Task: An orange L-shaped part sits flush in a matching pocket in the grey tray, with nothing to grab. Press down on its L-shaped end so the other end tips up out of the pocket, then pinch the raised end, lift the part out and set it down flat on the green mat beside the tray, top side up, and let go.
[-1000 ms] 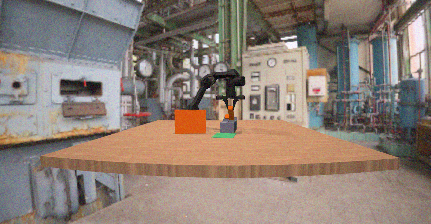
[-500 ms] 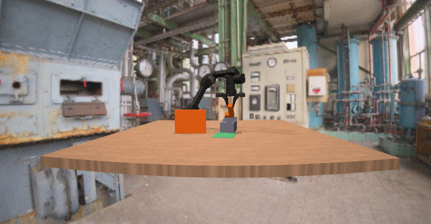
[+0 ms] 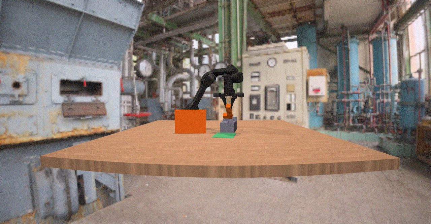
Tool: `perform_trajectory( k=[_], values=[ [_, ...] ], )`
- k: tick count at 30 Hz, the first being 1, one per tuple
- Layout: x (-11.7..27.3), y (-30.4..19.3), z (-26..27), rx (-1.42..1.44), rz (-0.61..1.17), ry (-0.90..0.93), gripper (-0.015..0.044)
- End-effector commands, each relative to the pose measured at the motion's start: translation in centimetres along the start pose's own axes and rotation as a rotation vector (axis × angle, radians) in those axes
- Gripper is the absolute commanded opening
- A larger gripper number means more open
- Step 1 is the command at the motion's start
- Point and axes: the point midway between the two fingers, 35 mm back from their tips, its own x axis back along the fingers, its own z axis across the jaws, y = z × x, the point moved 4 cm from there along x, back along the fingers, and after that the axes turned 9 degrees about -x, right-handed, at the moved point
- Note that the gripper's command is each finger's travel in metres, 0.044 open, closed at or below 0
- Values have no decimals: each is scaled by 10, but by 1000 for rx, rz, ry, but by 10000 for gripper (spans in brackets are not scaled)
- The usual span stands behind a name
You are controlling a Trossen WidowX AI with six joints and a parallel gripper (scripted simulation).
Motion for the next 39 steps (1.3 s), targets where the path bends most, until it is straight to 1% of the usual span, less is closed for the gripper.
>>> perform_trajectory(
  k=[1,18,26,39],
  values=[
    [2,-21,-2,8,7,-5,0],
    [3,-108,-8,8,12,-7,0],
    [1,-111,-8,8,12,-7,0],
    [-19,-112,-8,8,11,-7,0]
  ],
)
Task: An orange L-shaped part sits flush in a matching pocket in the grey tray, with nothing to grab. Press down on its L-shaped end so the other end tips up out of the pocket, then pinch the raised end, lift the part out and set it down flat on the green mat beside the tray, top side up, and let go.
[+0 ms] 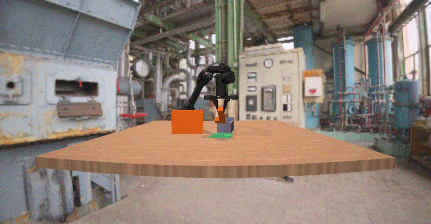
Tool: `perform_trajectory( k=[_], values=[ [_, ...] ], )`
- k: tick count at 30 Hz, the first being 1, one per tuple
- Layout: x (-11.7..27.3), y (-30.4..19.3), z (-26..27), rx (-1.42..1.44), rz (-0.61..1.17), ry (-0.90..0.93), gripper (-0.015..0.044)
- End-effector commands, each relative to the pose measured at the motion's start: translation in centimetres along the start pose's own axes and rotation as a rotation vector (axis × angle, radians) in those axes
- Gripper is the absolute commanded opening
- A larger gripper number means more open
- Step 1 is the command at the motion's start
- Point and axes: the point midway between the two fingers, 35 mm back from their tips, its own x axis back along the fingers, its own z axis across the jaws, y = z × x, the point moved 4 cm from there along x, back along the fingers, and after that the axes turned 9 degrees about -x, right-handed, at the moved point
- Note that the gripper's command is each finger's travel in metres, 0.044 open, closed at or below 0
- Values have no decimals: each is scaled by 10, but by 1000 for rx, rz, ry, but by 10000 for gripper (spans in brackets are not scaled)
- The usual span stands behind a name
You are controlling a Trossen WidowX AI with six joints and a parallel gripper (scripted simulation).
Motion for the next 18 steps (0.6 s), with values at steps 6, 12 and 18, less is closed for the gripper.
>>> perform_trajectory(
  k=[6,12,18],
  values=[
    [-15,1,1,-8,-7,1,0],
    [-24,1,1,-7,-7,1,0],
    [-33,1,1,-7,-8,1,0]
  ],
)
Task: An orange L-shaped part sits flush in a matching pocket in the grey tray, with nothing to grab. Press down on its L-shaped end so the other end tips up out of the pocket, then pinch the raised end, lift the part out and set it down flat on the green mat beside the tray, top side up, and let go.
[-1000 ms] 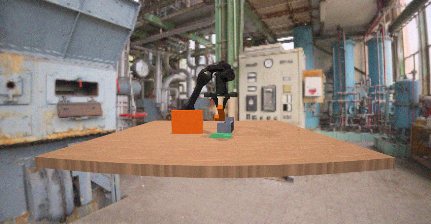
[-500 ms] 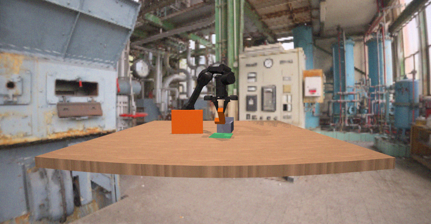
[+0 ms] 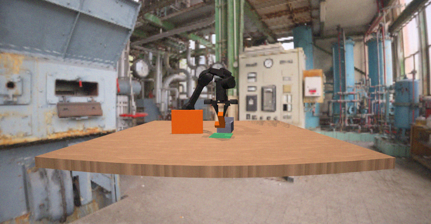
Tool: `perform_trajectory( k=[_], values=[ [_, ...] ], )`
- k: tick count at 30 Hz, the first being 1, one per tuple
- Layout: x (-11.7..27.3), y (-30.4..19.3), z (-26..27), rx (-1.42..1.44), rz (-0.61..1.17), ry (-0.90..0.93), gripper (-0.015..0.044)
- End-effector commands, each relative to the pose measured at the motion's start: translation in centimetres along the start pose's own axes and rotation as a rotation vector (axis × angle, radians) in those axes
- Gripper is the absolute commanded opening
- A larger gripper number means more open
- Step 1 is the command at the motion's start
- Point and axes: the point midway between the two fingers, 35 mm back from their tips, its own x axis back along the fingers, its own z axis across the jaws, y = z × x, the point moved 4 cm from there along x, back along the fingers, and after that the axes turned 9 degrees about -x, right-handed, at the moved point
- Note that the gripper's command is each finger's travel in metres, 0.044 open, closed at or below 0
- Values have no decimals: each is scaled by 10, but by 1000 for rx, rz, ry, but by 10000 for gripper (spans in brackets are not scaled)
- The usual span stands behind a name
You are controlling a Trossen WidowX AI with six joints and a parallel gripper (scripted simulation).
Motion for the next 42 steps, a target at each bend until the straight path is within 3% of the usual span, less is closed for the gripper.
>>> perform_trajectory(
  k=[1,20,42],
  values=[
    [-7,1,1,-9,-7,1,0],
    [-37,1,1,-8,-8,1,0],
    [-38,1,1,-8,-8,1,0]
  ],
)
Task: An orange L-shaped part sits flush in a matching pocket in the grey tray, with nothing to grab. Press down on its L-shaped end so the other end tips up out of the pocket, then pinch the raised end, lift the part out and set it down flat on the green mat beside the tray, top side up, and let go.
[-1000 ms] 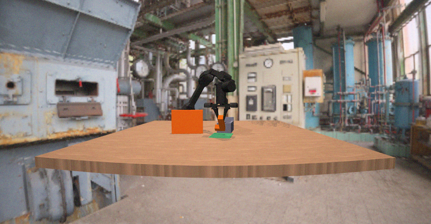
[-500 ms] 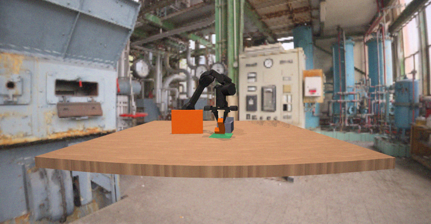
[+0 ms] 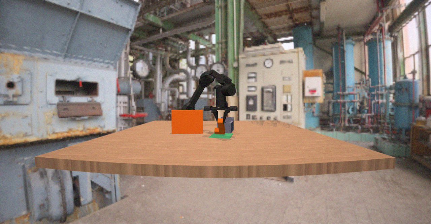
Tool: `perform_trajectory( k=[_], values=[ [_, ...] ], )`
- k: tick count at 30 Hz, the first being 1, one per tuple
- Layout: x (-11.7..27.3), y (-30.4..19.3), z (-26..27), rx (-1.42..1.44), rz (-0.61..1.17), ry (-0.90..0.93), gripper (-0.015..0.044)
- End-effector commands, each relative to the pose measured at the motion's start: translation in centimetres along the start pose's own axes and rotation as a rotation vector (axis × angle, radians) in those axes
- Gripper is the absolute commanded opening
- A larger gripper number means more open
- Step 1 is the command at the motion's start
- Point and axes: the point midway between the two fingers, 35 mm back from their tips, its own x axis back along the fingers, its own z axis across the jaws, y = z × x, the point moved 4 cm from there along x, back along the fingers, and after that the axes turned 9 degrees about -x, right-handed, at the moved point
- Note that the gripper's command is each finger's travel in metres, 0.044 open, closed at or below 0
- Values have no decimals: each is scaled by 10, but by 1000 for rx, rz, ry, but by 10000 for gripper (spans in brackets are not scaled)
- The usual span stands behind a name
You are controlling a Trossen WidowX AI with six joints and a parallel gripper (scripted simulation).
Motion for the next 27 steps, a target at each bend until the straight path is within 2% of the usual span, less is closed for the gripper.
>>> perform_trajectory(
  k=[1,2,12,17,22,27],
  values=[
    [0,0,0,-7,-4,-3,0],
    [0,0,0,0,0,0,0],
    [2,0,0,0,0,0,262],
    [41,-1,-3,-4,0,-1,394],
    [86,0,0,-8,-3,-2,400],
    [83,-1,0,-15,-4,-14,400]
  ],
)
